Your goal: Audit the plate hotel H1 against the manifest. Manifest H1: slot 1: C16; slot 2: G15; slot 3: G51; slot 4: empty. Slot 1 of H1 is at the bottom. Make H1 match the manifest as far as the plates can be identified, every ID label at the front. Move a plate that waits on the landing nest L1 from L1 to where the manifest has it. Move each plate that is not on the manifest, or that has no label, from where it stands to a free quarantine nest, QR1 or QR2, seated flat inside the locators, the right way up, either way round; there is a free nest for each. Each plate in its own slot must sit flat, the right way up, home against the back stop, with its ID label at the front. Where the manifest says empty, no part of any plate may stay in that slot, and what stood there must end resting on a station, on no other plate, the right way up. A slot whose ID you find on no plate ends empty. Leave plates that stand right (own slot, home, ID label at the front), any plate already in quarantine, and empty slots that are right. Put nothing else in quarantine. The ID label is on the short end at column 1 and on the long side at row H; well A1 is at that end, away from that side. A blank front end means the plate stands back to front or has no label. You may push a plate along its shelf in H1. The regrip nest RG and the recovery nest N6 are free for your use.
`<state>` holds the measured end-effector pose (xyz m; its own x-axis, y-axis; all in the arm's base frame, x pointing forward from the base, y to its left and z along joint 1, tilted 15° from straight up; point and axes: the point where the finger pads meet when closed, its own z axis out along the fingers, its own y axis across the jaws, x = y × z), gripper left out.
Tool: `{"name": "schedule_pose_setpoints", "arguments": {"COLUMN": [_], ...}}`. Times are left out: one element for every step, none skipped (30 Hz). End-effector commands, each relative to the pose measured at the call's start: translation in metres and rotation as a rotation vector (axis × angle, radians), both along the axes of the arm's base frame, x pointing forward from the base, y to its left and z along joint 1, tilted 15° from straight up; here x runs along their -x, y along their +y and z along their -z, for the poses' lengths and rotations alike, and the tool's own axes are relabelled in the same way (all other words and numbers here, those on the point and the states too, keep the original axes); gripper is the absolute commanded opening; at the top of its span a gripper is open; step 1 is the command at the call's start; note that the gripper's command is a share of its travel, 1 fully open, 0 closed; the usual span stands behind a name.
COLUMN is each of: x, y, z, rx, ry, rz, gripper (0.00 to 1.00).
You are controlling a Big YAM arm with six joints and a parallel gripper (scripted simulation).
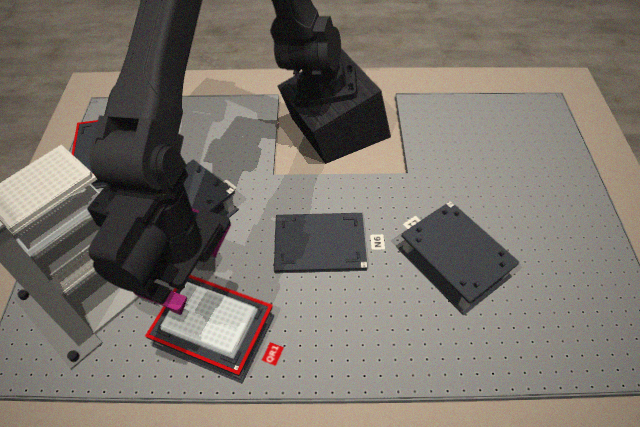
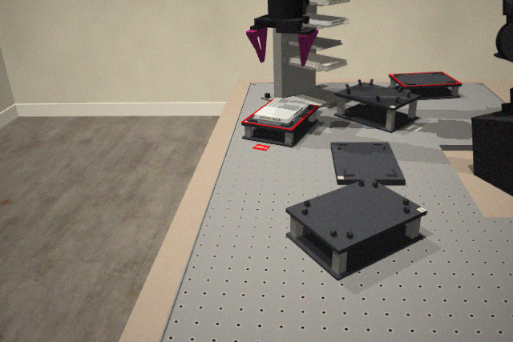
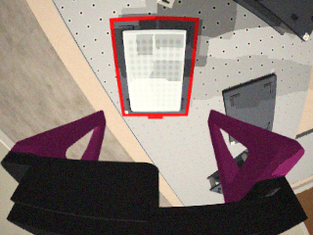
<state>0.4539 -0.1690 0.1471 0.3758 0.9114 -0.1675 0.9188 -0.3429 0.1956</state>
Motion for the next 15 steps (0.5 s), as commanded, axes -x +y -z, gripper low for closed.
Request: {"name": "schedule_pose_setpoints", "arguments": {"x": [-0.021, -0.021, -0.022, -0.021, -0.020, -0.019, -0.018, -0.018, -0.017, -0.017, -0.016, -0.016, -0.015, -0.015, -0.014], "y": [0.003, 0.003, 0.004, 0.005, 0.006, 0.006, 0.007, 0.008, 0.008, 0.009, 0.010, 0.010, 0.011, 0.011, 0.012], "z": [-0.039, -0.039, -0.027, -0.036, -0.049, -0.054, -0.057, -0.059, -0.062, -0.065, -0.067, -0.070, -0.073, -0.075, -0.078], "rx": [0.022, 0.022, 0.013, 0.017, 0.022, 0.024, 0.024, 0.024, 0.024, 0.024, 0.024, 0.024, 0.024, 0.024, 0.024], "ry": [-0.070, -0.070, -0.041, -0.054, -0.075, -0.080, -0.080, -0.080, -0.080, -0.080, -0.080, -0.081, -0.081, -0.081, -0.081], "rz": [-0.003, -0.003, -0.003, -0.003, -0.003, -0.003, -0.003, -0.003, -0.003, -0.003, -0.003, -0.003, -0.003, -0.003, -0.003], "gripper": [1.00, 1.00, 1.00, 1.00, 1.00, 1.00, 1.00, 1.00, 1.00, 1.00, 1.00, 1.00, 1.00, 1.00, 1.00]}}
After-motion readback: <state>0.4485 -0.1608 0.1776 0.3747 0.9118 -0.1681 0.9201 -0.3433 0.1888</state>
